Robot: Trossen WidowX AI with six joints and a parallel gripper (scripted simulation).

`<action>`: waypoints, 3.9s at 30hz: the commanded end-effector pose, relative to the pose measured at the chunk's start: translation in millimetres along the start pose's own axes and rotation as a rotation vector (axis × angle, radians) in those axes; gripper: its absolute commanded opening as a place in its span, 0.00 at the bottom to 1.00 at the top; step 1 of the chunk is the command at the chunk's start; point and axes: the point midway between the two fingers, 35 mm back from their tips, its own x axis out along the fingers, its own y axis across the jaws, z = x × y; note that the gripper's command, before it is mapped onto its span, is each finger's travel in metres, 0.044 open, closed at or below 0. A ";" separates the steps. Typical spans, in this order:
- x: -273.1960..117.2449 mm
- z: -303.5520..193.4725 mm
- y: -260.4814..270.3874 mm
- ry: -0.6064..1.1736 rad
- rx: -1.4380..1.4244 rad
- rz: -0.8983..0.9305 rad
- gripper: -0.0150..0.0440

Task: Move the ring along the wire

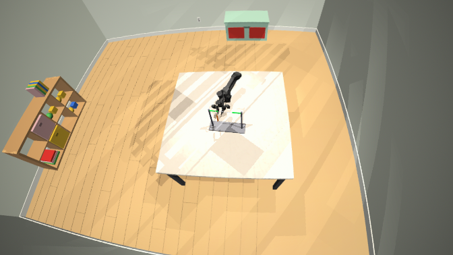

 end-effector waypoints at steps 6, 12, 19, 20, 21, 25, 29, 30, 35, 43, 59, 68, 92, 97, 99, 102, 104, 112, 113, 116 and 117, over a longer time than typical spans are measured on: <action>0.0 1.8 1.4 -0.014 -0.057 0.009 0.53; 9.9 17.5 4.8 -0.046 -0.129 0.013 0.53; 23.6 34.2 9.4 -0.085 -0.209 0.017 0.53; 25.7 36.4 10.2 -0.091 -0.219 0.017 0.53; 27.9 38.5 10.9 -0.097 -0.230 0.017 0.53; 33.3 43.6 13.0 -0.112 -0.257 0.018 0.53; 33.9 43.9 13.0 -0.112 -0.257 0.018 0.53; 34.5 44.2 13.0 -0.112 -0.257 0.018 0.53; 39.8 46.7 13.3 -0.112 -0.257 0.018 0.53; 50.0 50.7 13.5 -0.113 -0.257 0.019 0.53; 72.6 55.2 13.7 -0.115 -0.257 0.019 0.53; 86.2 55.6 13.8 -0.116 -0.257 0.019 0.53; 109.0 52.4 14.0 -0.117 -0.256 0.019 0.53; 109.0 52.4 14.0 -0.117 -0.256 0.019 0.53; 109.0 52.4 14.0 -0.117 -0.256 0.019 0.53; 109.0 52.4 14.0 -0.117 -0.256 0.019 0.53; 109.0 52.4 14.0 -0.117 -0.256 0.019 0.53; 108.9 51.0 14.5 -0.112 -0.259 0.024 0.17; 108.9 51.0 14.5 -0.112 -0.259 0.024 0.12; 108.9 51.0 14.5 -0.112 -0.259 0.024 0.00; 108.9 51.0 14.5 -0.112 -0.259 0.024 0.00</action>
